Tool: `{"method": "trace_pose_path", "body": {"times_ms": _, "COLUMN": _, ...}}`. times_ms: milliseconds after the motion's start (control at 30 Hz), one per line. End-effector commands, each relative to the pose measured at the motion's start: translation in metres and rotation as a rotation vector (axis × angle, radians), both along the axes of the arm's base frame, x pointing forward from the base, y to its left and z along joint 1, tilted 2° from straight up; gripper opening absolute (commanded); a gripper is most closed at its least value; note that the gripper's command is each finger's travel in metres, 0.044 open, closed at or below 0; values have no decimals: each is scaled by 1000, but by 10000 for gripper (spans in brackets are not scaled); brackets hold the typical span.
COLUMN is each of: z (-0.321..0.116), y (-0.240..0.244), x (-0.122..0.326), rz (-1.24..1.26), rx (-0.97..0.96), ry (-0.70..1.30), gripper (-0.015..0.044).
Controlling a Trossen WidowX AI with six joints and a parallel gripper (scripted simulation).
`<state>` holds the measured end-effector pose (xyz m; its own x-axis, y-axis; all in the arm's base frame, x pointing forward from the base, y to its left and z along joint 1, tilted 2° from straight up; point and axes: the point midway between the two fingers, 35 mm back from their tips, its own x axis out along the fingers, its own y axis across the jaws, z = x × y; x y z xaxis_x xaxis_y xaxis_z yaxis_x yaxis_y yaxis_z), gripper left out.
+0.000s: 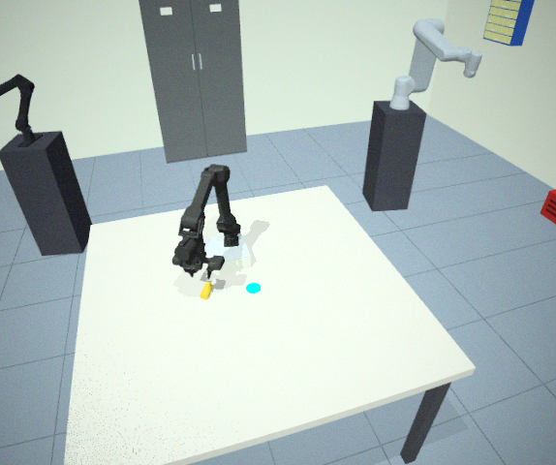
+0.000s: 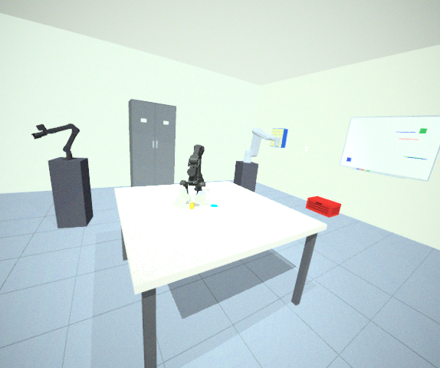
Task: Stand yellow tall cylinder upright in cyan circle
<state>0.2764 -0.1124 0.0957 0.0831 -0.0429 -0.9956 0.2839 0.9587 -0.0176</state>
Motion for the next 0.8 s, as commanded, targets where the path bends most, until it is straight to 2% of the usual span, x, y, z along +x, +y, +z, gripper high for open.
{"method": "trace_pose_path", "body": {"times_ms": 0, "z": -54, "y": -2, "x": -1, "rz": 8, "rx": 9, "ry": 37, "gripper": 309}}
{"method": "trace_pose_path", "body": {"times_ms": 100, "z": -96, "y": -1, "x": -5, "rz": 8, "rx": 9, "ry": 38, "gripper": 309}}
{"method": "trace_pose_path", "body": {"times_ms": 333, "z": -99, "y": -1, "x": -5, "rz": 8, "rx": 9, "ry": 38, "gripper": 309}}
{"method": "trace_pose_path", "body": {"times_ms": 600, "z": -99, "y": -1, "x": -5, "rz": 8, "rx": 9, "ry": 38, "gripper": 105}}
{"method": "trace_pose_path", "body": {"times_ms": 767, "z": -98, "y": -1, "x": -4, "rz": 3, "rx": 5, "ry": 32, "gripper": 105}}
